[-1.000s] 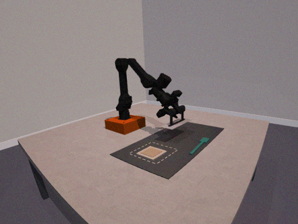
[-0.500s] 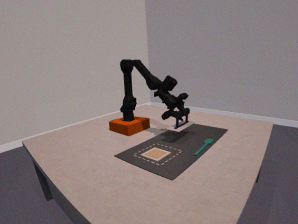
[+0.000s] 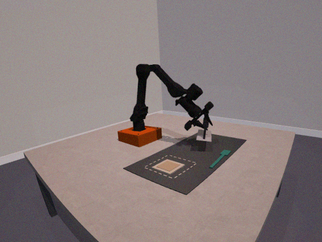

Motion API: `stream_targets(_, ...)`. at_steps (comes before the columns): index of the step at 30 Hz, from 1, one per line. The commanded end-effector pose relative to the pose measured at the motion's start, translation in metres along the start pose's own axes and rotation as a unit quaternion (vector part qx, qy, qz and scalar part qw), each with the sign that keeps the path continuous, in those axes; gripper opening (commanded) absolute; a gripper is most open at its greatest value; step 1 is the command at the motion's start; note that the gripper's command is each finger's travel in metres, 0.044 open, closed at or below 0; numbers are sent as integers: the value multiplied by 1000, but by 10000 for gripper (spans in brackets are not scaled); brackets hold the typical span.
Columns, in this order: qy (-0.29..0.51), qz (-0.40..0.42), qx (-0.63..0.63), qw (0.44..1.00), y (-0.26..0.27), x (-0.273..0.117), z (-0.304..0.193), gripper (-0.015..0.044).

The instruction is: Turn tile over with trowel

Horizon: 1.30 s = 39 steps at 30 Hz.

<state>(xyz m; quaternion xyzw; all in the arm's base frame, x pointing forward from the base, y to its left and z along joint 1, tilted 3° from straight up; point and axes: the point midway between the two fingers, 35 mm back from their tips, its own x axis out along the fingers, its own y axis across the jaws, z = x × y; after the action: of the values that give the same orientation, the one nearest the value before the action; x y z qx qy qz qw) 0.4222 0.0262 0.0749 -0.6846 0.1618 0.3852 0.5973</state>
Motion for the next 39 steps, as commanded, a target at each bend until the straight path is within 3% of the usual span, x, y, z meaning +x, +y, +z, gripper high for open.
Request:
stream_targets(1, -43, -5, -45, 998, -12, 9, 15, 0)
stream_targets(27, -301, -59, -273, 912, -34, 61, 114, 0)
stream_targets(39, -307, -62, -278, 908, -31, 66, 116, 0)
